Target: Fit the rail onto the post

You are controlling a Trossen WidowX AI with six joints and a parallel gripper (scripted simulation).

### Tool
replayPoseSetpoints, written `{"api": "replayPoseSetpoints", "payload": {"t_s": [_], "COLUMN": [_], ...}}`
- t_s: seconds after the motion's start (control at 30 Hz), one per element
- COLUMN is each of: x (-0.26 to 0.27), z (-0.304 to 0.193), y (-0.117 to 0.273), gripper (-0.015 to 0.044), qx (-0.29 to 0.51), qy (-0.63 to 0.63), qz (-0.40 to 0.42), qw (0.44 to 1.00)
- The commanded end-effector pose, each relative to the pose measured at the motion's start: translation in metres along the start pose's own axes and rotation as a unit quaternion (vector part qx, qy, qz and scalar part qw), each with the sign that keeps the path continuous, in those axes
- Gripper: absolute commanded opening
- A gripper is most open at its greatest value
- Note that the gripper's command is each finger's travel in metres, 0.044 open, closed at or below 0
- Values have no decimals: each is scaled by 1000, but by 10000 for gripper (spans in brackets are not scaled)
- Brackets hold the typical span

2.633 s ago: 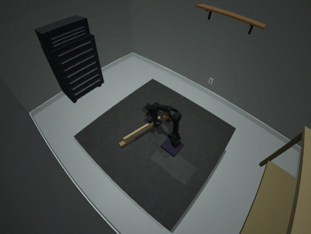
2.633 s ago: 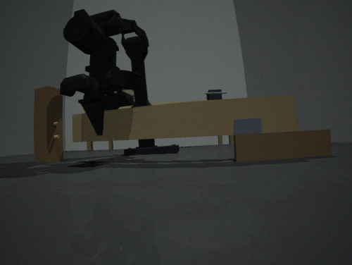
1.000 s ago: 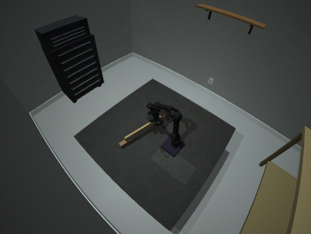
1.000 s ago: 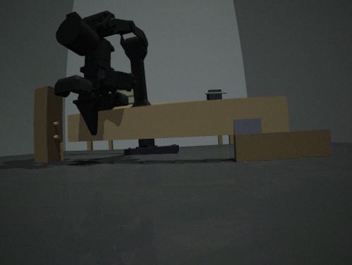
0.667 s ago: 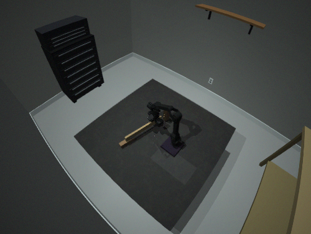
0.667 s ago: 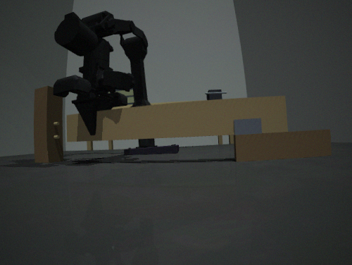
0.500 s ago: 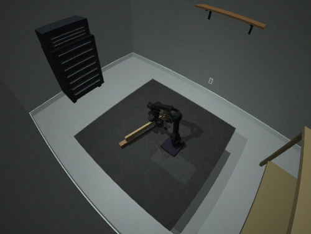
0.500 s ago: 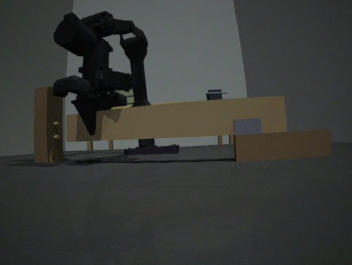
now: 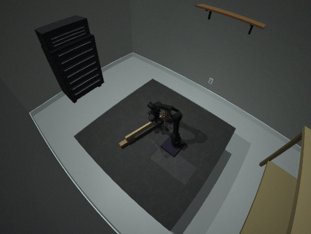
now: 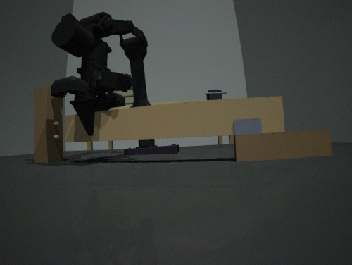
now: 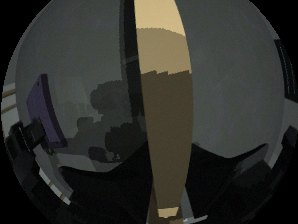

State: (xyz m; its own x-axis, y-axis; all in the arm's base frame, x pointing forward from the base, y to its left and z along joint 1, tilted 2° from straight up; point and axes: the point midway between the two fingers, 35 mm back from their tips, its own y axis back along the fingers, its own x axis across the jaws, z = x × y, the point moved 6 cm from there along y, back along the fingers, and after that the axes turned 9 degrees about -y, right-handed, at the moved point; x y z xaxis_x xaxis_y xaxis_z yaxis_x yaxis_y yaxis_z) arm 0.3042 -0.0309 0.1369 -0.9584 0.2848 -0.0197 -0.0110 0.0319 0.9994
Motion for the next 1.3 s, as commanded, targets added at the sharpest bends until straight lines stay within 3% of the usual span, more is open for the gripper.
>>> {"api": "replayPoseSetpoints", "payload": {"t_s": [0.0,1.27], "x": [-1,-2], "z": [-2,-14], "y": [0,3], "gripper": [0,0], "qx": [1,1], "qy": [1,1], "qz": [-1,-1], "qw": [1000,1000]}}
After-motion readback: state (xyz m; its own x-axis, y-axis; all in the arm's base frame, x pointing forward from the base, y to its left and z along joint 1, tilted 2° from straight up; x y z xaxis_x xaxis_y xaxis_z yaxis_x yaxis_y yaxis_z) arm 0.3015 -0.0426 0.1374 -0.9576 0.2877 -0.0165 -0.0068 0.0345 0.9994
